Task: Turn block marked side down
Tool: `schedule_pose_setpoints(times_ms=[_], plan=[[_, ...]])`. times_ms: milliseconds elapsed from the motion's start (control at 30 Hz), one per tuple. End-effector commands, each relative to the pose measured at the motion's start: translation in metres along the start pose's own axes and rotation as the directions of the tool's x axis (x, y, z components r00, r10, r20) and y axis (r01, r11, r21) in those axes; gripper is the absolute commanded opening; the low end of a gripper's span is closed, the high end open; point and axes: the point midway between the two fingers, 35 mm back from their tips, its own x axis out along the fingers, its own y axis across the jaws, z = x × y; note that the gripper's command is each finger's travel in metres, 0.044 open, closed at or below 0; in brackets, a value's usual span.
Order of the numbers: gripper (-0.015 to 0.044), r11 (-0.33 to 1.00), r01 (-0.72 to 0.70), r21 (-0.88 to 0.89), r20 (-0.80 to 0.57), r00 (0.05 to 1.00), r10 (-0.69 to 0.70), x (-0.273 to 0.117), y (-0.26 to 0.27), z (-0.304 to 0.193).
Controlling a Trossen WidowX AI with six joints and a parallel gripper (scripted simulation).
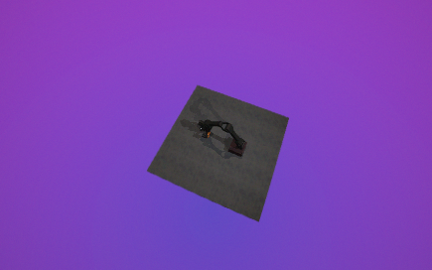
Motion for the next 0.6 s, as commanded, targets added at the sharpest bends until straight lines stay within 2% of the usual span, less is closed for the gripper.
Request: schedule_pose_setpoints(times_ms=[0,367,567], plan=[[0.044,1.0,0.003,-0.003,-0.006,1.0,-0.003,0.009,0.0,-0.002],[0.044,1.0,0.003,-0.003,-0.007,1.0,-0.003,0.025,0.0,-0.003],[0.0282,1.0,0.003,-0.003,-0.007,1.0,-0.003,0.025,0.0,-0.003]])
